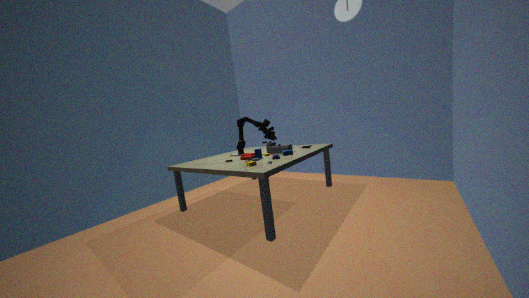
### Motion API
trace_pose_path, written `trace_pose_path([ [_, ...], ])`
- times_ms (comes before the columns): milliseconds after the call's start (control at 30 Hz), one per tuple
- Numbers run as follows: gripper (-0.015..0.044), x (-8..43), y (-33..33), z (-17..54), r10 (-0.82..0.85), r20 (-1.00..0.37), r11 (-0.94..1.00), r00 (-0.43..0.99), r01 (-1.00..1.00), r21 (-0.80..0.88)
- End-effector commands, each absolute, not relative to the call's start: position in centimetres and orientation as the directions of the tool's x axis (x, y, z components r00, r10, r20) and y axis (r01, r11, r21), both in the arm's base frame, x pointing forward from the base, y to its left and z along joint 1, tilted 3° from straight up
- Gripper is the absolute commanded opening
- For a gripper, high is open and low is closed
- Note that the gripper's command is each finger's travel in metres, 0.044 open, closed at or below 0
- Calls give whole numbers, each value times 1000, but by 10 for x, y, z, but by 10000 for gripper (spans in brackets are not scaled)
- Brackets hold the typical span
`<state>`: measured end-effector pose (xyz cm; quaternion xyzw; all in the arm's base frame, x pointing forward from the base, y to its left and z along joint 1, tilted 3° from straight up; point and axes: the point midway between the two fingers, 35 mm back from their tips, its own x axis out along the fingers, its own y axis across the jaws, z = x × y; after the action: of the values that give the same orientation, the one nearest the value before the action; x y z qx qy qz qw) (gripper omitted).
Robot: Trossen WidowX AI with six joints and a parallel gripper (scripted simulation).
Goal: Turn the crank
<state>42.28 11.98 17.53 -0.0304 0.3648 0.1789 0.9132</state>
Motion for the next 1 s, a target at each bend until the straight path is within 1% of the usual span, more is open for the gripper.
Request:
trace_pose_path([
  [0,420,423,120,175,304,-677,934,670,-348,74],
  [33,440,423,120,175,304,-677,934,670,-348,74],
  [67,440,423,120,175,304,-677,934,670,-348,74],
  [633,0,423,120,175,304,-677,934,670,-348,74],
  [967,0,423,120,175,304,-677,934,670,-349,75],
])
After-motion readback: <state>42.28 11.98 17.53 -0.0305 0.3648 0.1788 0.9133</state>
